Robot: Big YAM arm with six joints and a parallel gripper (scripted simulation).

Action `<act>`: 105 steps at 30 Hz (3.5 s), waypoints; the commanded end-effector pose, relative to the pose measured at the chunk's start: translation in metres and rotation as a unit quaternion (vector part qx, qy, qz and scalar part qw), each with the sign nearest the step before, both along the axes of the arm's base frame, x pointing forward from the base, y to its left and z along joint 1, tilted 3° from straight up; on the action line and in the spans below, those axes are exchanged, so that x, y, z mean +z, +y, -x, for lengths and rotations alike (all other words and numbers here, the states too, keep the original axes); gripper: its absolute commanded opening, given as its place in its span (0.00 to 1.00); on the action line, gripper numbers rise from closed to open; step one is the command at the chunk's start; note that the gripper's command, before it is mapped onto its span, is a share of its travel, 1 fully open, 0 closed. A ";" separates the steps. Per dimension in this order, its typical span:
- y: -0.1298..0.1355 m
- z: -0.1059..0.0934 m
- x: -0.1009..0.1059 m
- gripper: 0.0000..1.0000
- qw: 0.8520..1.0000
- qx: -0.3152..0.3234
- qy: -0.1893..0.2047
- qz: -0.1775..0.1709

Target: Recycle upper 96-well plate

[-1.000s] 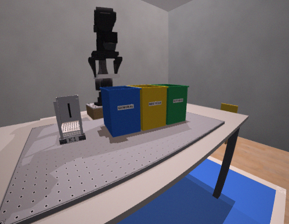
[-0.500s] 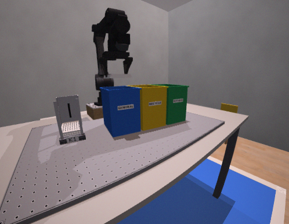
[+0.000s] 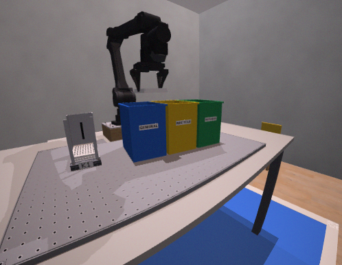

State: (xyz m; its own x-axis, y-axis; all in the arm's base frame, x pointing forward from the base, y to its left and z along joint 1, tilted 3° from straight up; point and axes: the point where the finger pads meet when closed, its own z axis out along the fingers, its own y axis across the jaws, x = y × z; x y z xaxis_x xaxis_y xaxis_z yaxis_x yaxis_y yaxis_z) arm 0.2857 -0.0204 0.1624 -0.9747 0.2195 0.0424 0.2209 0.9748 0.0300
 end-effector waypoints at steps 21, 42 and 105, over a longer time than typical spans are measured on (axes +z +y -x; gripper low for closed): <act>0.071 -0.049 0.020 0.00 0.999 -0.011 -0.031 -0.003; 0.082 -0.058 0.020 0.00 0.999 -0.017 -0.029 -0.004; 0.077 -0.035 -0.024 0.00 1.000 -0.012 -0.013 -0.001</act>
State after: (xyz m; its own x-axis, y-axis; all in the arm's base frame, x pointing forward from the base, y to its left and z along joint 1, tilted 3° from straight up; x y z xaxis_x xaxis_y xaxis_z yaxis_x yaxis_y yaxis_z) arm 0.3204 0.0621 0.1380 -0.9707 0.2381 0.0335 0.2392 0.9705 0.0312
